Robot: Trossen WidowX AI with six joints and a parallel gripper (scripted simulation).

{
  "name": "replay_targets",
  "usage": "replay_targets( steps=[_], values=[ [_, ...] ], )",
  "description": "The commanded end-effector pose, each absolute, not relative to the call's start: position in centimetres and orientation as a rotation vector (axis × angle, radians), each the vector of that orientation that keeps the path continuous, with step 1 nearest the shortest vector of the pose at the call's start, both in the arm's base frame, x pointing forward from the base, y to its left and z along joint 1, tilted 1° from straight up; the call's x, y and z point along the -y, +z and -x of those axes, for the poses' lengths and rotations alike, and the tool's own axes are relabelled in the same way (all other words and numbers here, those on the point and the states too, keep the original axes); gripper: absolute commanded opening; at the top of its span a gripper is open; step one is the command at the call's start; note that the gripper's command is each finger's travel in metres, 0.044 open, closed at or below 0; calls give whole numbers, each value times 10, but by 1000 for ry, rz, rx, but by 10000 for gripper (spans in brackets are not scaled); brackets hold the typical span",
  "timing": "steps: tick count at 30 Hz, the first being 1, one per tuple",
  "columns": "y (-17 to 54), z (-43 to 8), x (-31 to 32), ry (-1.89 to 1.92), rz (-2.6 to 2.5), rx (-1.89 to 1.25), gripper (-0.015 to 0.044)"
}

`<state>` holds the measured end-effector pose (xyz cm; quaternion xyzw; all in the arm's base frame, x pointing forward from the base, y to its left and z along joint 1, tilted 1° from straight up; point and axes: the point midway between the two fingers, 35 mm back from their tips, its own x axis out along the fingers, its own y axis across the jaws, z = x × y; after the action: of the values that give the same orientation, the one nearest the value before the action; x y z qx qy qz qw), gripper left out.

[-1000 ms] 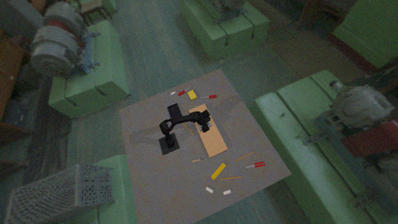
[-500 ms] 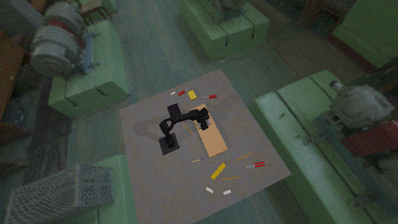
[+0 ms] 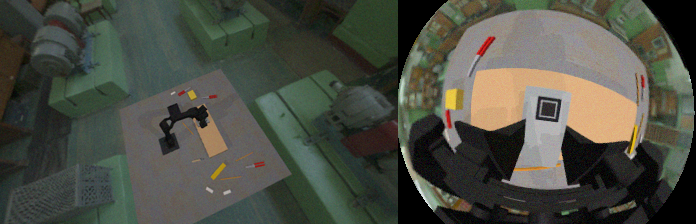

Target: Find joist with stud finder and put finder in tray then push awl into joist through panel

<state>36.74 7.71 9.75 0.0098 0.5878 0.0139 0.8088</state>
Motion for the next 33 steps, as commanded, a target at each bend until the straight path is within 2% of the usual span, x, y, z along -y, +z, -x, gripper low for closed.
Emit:
replay_targets(
  steps=[1, 33],
  values=[
    [98, -368, -85, 30, -22, -1257, 0],
    [100, -368, -132, 33, -26, -1257, 0]
  ],
)
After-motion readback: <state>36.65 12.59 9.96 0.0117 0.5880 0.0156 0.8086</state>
